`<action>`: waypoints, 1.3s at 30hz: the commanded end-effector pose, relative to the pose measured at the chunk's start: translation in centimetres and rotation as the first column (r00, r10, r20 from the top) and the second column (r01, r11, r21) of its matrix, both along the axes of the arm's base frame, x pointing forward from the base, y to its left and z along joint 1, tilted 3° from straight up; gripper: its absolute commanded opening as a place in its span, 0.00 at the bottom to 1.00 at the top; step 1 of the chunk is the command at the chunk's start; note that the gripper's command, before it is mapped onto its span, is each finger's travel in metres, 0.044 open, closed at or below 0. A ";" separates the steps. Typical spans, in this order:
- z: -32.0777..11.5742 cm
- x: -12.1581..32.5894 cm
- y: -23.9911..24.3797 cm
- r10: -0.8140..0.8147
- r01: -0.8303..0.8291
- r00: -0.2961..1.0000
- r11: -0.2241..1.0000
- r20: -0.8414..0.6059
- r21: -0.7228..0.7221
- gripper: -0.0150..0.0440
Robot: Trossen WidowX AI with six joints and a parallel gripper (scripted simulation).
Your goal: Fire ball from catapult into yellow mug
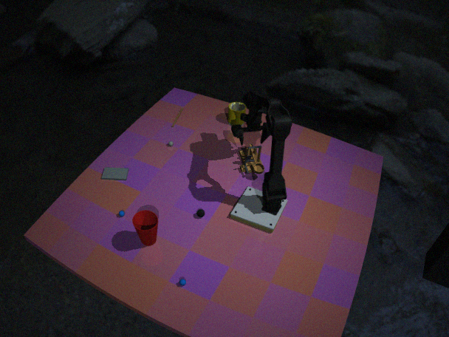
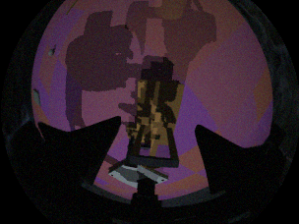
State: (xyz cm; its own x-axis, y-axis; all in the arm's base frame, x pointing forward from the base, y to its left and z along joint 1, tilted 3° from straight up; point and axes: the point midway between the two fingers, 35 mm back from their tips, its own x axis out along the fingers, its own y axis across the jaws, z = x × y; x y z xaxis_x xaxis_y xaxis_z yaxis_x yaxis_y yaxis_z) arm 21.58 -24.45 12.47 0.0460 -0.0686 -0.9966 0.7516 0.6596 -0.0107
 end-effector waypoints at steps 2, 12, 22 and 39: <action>-0.8 0.1 -0.1 -0.005 0.005 1.000 1.000 0.002 -0.002 1.00; -2.4 0.2 -0.3 -0.005 0.005 1.000 1.000 0.002 -0.002 1.00; -4.1 0.2 -0.4 -0.005 0.005 1.000 1.000 0.002 -0.002 1.00; -5.0 0.2 -0.4 -0.003 0.003 1.000 1.000 0.003 -0.003 0.73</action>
State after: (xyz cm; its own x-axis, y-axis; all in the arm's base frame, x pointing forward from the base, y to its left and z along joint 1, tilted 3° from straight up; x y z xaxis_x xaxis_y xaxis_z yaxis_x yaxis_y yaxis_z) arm 21.80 -24.85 7.37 0.0475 -0.0710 -0.9963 0.7536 0.6572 -0.0109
